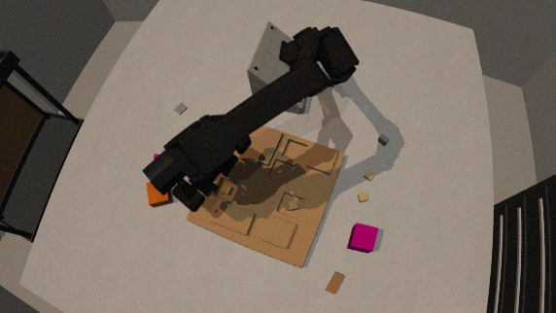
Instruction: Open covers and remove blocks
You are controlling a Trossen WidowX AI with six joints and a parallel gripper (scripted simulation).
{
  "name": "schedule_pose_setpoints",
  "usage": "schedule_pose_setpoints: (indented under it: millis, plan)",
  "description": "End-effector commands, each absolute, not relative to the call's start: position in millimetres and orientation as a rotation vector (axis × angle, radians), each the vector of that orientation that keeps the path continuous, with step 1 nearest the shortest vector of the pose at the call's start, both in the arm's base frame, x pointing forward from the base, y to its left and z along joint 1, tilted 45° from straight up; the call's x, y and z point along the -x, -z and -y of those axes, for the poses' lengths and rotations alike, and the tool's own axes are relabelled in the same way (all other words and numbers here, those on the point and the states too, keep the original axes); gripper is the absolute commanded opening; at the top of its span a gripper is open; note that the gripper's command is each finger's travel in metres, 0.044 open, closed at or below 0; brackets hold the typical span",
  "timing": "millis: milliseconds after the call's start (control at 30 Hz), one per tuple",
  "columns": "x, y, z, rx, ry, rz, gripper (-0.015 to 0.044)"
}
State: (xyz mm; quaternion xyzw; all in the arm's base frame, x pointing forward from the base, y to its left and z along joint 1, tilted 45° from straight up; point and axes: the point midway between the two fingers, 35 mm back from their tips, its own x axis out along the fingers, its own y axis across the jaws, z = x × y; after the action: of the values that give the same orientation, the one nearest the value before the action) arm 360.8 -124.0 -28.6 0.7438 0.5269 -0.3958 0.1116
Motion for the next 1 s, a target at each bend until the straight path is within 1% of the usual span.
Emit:
schedule_pose_setpoints:
  millis: [0,633,967]
  plan:
    - [-360.7,29.9,123.3,-2.225,1.235,-1.527,0.0144]
    - [-361.8,34.0,118.8,-2.383,1.521,-1.434,0.0144]
    - [-362.8,37.4,115.6,-2.317,1.394,-1.479,0.0144]
